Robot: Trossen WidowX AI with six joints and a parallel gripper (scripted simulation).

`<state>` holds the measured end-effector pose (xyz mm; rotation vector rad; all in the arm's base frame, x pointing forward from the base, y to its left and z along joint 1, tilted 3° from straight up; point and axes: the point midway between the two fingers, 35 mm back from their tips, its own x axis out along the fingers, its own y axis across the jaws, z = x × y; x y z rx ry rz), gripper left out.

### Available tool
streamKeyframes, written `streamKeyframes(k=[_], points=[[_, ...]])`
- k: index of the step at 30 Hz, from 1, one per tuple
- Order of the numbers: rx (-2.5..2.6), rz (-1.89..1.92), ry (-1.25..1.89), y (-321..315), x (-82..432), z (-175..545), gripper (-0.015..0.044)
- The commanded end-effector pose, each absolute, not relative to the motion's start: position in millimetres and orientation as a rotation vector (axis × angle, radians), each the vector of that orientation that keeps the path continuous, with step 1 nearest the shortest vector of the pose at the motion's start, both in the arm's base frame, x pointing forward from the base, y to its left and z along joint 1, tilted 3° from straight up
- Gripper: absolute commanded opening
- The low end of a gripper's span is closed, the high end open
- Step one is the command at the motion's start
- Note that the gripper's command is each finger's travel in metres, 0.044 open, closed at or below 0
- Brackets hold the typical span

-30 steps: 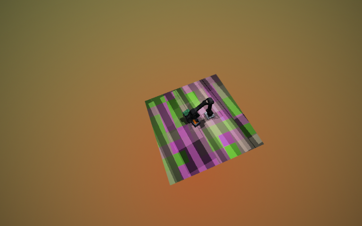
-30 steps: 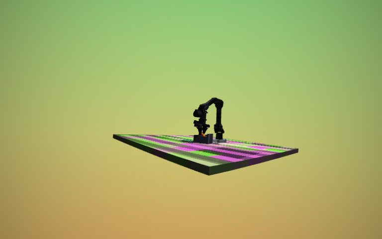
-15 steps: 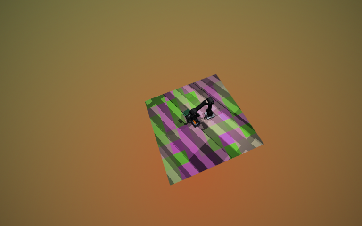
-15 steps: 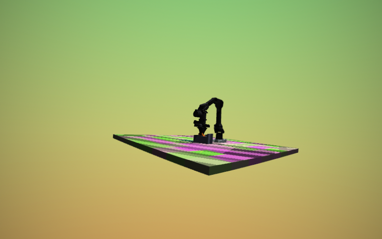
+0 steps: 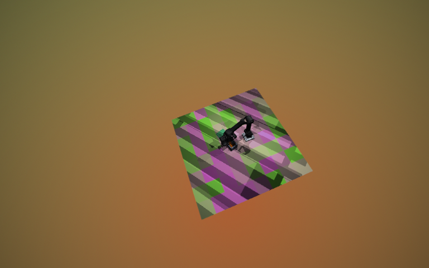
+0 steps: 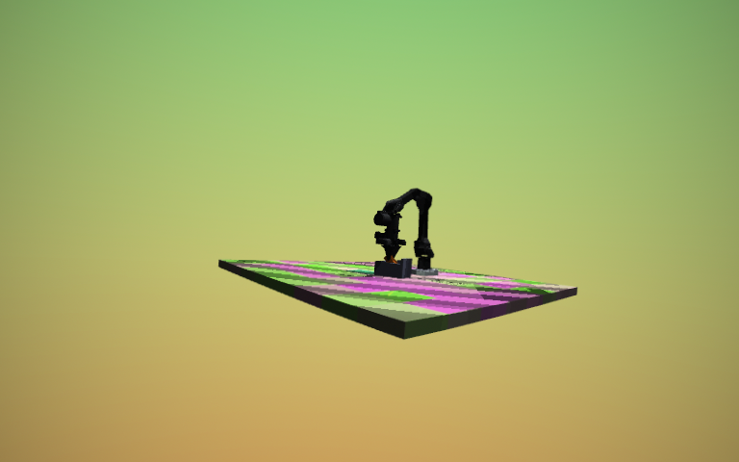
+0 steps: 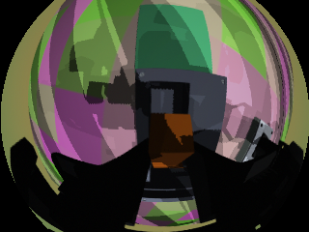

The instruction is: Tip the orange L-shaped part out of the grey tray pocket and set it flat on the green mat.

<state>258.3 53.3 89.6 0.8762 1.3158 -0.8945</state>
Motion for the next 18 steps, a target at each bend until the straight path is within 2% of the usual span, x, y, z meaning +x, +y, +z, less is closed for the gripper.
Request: streamKeyframes(k=[1, 18], points=[[0.877, -0.891, 1.313, 53.7, 258.6, 96.9, 0.0000], [0.874, -0.892, 1.314, 54.7, 257.2, 123.2, 0.0000]])
